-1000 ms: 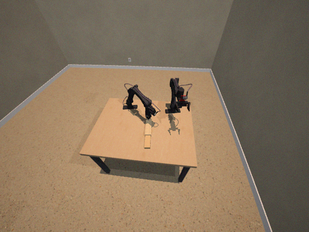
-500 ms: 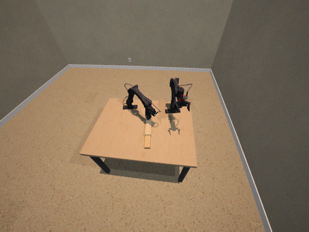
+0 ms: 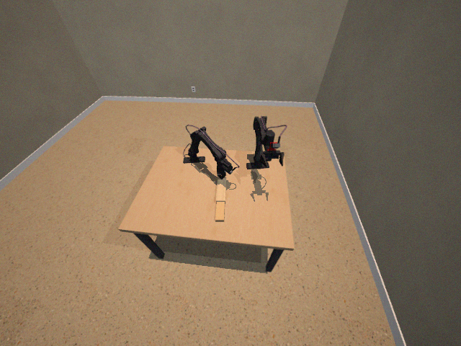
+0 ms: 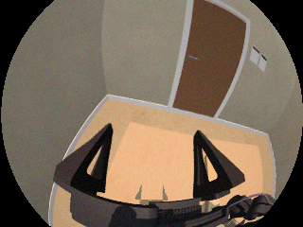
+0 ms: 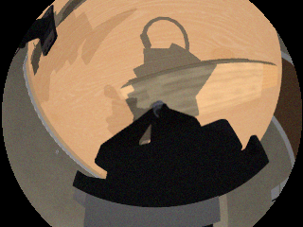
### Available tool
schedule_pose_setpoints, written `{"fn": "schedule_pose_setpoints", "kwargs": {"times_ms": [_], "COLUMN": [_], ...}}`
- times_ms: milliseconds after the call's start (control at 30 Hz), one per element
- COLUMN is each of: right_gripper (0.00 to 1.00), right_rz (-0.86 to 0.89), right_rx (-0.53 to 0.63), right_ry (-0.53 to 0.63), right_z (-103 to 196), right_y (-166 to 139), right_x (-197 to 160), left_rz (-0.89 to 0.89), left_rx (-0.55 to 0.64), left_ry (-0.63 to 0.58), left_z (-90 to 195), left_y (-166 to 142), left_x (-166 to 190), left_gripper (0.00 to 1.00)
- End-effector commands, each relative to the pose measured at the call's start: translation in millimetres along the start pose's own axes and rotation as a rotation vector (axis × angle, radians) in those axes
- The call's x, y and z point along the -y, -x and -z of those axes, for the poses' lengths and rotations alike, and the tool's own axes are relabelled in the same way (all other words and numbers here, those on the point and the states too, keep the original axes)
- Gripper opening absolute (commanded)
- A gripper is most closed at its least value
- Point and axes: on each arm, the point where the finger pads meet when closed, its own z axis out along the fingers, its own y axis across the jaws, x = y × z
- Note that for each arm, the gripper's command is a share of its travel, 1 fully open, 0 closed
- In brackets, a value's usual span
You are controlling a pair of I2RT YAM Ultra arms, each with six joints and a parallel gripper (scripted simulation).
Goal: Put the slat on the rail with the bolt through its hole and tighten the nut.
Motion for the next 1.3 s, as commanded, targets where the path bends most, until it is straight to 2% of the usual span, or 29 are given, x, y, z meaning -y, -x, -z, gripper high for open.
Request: {"fn": "schedule_pose_setpoints", "kwargs": {"times_ms": [0, 200, 1267], "right_gripper": [0.12, 0.12, 0.12], "right_rz": [-0.001, -0.001, 0.0], "right_rx": [0.017, 0.016, 0.018], "right_ry": [-0.019, -0.017, -0.021], "right_z": [-0.4, -4.6, 26.1], "right_y": [3.9, 3.9, -7.2], "right_x": [3.7, 3.6, 10.9], "left_rz": [-0.005, -0.005, -0.005], "left_rx": [0.026, 0.026, 0.026], "left_ry": [-0.004, -0.004, -0.004], "left_z": [4.7, 4.7, 4.7], "left_y": [8.4, 8.4, 8.4], "left_x": [0.1, 0.1, 0.1], "left_gripper": [1.0, 1.0, 1.0]}}
